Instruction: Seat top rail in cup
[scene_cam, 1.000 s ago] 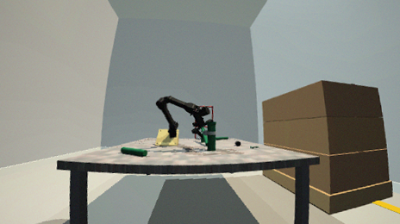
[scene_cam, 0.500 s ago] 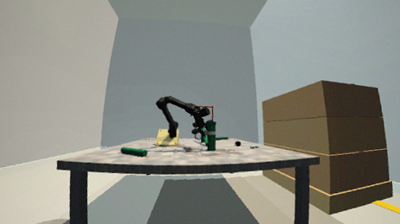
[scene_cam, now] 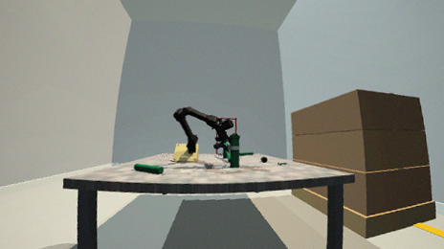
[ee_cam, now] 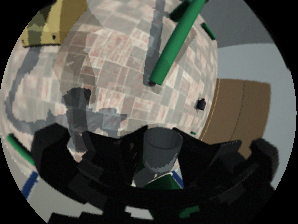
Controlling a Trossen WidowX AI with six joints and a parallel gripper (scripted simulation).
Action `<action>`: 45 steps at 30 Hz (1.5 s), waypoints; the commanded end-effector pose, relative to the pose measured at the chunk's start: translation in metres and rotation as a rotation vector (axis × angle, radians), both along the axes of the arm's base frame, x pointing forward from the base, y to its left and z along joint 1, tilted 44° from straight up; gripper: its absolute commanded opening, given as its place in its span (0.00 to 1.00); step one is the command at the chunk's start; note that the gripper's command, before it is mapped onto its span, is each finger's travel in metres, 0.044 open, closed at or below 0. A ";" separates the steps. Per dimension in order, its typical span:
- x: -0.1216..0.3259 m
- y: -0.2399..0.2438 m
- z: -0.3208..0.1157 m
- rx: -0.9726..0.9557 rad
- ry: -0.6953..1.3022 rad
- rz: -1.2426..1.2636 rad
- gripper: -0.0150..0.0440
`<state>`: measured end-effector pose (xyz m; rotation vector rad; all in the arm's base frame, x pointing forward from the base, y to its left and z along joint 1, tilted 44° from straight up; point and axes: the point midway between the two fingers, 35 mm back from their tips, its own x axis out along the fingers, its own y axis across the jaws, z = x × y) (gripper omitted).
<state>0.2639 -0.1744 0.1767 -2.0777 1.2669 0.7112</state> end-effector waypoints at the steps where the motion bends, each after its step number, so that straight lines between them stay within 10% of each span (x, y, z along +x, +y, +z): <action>1: 0.002 0.001 -0.002 -0.002 -0.011 -0.014 0.25; 45: 0.025 -0.001 -0.004 -0.027 -0.186 -0.194 0.25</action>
